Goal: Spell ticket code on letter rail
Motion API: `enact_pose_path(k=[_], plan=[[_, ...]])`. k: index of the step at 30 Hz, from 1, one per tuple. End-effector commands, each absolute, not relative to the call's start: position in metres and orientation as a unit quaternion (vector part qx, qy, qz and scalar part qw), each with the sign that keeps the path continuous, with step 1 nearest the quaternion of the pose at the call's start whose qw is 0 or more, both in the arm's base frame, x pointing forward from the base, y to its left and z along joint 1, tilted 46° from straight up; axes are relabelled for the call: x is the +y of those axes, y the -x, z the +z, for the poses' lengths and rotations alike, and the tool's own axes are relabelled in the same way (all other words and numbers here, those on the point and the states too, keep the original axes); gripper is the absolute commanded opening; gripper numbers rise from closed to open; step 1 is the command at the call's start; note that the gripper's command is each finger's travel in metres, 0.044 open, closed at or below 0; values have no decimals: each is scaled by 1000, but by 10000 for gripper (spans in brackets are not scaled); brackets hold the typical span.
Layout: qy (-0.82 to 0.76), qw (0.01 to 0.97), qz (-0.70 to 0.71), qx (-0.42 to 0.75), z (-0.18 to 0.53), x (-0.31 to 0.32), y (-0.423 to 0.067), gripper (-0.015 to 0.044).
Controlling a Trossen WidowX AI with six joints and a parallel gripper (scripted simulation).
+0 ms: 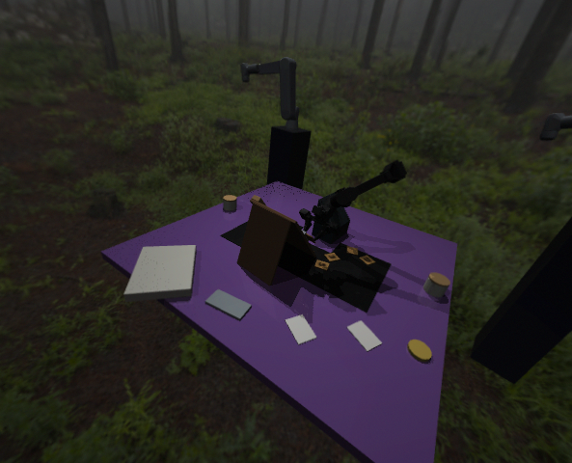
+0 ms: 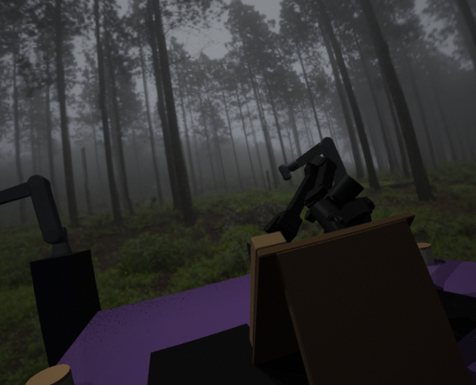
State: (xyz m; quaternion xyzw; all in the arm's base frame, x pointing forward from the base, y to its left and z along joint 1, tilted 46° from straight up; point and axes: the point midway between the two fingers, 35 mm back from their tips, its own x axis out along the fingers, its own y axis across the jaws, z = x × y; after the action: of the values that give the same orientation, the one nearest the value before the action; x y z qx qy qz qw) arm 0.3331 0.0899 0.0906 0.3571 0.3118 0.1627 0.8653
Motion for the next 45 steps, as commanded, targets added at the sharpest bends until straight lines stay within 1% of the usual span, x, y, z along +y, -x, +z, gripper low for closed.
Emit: enact_pose_path(k=[1, 45], plan=[[-357, 865, 163, 314, 88, 89, -333, 0], [-356, 865, 163, 314, 73, 74, -334, 0]])
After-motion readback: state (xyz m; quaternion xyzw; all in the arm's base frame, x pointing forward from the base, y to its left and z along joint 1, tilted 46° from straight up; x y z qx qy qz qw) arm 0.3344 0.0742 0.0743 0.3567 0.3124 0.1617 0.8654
